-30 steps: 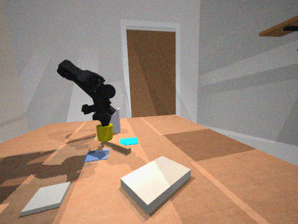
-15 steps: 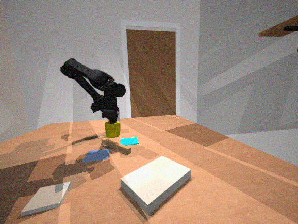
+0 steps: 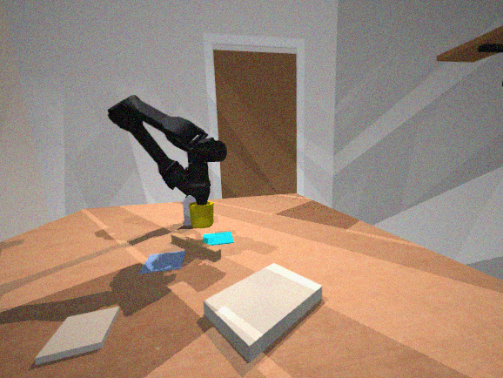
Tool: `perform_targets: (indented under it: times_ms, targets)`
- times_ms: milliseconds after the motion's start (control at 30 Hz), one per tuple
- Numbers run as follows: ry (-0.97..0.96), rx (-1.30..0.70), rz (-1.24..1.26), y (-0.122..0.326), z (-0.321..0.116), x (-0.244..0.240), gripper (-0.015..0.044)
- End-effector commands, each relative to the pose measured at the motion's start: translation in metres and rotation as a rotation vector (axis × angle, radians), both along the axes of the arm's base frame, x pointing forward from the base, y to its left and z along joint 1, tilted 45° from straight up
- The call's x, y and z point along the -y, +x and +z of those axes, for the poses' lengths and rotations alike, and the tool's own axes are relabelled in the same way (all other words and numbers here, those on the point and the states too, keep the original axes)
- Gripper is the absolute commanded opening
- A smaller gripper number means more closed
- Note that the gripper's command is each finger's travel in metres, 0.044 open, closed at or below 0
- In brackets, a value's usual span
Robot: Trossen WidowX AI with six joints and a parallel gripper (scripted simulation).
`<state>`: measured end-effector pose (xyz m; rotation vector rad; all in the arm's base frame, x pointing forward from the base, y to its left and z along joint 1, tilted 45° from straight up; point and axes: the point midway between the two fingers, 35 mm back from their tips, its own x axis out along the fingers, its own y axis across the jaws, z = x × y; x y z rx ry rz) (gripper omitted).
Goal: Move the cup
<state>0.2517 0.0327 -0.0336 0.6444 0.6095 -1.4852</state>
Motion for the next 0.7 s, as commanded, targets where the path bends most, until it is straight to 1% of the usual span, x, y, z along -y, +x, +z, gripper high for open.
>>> perform_targets:
  times_ms: [0,667]
  targets:
    - [-0.005,-0.012,-0.006,-0.010,-0.008,-0.003,0.0000]
    - [-0.004,-0.013,-0.006,-0.044,-0.035,-0.025,0.0000]
